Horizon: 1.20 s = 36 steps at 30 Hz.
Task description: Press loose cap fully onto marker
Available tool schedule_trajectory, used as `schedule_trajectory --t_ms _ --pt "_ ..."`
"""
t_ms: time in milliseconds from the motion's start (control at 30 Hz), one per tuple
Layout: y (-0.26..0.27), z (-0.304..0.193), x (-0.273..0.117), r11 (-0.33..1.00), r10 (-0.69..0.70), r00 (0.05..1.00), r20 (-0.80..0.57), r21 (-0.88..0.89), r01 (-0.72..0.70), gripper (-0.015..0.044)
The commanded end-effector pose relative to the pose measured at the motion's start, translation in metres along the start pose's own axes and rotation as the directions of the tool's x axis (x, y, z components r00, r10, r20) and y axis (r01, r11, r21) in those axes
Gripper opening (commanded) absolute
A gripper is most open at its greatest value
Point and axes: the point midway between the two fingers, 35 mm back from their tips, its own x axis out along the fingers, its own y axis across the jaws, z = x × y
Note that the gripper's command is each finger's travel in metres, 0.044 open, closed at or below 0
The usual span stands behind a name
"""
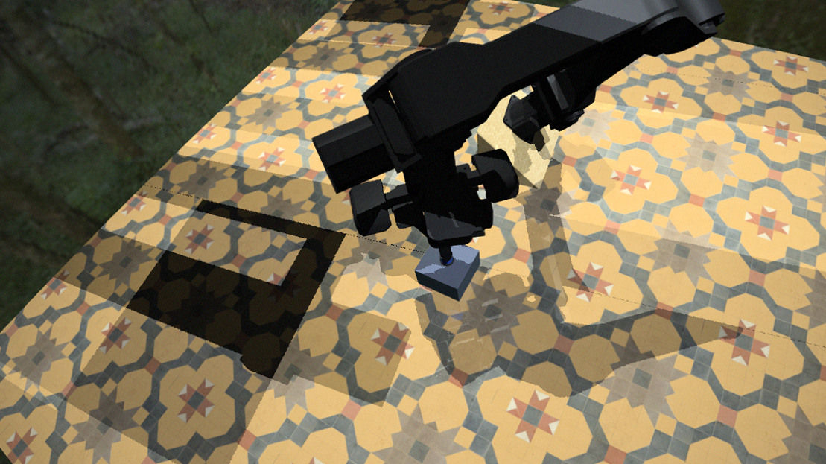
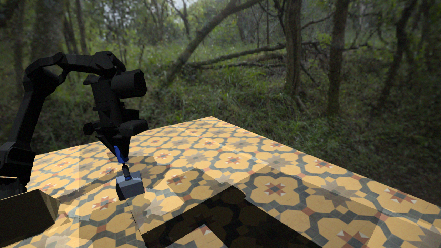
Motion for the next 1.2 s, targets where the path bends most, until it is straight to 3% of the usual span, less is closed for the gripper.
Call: schedule_trajectory --t_ms 0,1167 --pt "0.001 0.000 0.008 1.000 0.007 1.000 0.003 0.004 -0.007 0.0000" --pt "0.003 0.000 0.044 1.000 0.008 1.000 0.005 0.003 -0.008 0.0000"
